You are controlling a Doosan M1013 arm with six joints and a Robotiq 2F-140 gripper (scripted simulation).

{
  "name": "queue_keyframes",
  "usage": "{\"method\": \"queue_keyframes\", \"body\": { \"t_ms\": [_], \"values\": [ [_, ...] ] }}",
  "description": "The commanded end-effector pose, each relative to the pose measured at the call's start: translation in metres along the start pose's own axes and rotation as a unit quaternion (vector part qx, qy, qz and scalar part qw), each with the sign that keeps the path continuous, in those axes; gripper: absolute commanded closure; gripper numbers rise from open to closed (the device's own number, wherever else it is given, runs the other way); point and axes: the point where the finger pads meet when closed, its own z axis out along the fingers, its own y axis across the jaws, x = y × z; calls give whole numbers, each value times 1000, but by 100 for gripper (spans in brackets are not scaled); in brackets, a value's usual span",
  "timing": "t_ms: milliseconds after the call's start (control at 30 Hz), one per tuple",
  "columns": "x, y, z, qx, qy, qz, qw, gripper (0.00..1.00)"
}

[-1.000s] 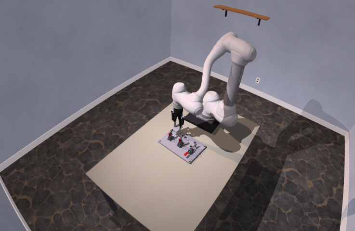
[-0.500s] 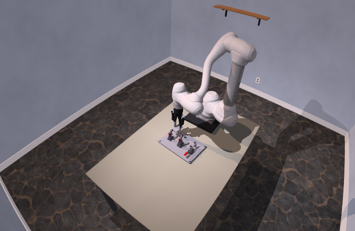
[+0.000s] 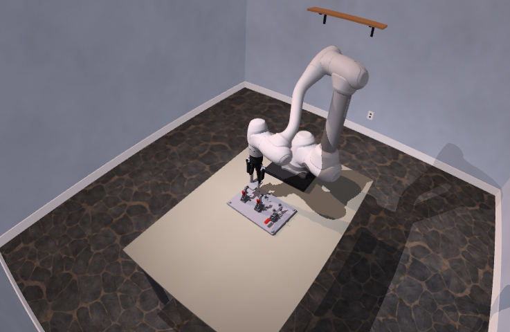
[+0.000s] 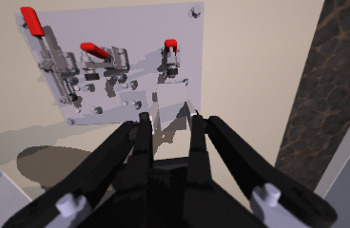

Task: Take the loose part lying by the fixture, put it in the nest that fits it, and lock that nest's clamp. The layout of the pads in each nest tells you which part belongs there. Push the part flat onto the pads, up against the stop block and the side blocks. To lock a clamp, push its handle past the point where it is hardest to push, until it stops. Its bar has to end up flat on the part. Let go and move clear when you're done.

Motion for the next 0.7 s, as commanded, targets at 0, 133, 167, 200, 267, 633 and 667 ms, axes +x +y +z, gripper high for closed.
{"method": "queue_keyframes", "body": {
  "t_ms": [0,133,167,200,267,633,667],
  "values": [
    [2,-3,-1,2,3,4,1000,90],
    [2,-3,-1,2,3,4,1000,90],
    [2,-3,-1,2,3,4,1000,90],
    [2,-3,-1,2,3,4,1000,90],
    [2,-3,-1,2,3,4,1000,90],
    [2,-3,2,2,3,4,1000,90],
    [3,-3,2,2,3,4,1000,90]
  ]
}}
